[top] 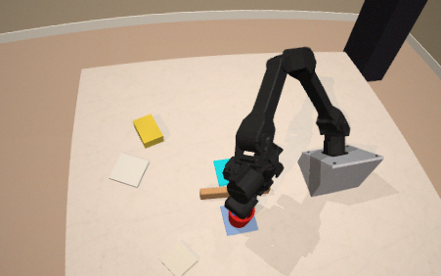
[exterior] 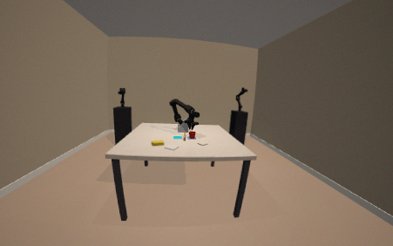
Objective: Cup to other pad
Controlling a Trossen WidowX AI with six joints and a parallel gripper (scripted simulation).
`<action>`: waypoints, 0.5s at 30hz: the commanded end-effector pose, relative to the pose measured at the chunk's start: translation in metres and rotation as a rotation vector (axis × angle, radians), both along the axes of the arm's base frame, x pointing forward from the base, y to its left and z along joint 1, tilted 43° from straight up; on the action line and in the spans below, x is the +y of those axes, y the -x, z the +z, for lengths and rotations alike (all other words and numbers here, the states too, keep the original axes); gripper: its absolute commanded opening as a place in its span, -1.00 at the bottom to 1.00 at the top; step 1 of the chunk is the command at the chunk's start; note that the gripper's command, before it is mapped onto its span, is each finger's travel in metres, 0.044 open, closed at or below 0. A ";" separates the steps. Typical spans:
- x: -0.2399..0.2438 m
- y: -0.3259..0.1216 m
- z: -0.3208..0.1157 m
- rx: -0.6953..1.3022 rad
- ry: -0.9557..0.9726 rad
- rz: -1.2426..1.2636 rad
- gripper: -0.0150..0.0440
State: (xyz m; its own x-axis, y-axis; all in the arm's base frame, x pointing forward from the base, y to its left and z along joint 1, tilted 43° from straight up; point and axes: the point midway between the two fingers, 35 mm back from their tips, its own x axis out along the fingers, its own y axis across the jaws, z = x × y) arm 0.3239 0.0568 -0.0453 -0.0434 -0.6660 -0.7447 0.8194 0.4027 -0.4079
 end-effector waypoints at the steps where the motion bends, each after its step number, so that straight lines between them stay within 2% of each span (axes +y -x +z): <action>1: -0.007 0.002 -0.008 0.012 0.010 0.001 0.01; 15: -0.023 0.004 -0.025 0.012 0.011 0.001 0.01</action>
State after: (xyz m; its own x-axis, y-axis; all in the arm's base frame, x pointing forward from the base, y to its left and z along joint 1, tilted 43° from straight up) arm 0.3227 0.0405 -0.0641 -0.0444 -0.6674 -0.7433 0.8193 0.4014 -0.4094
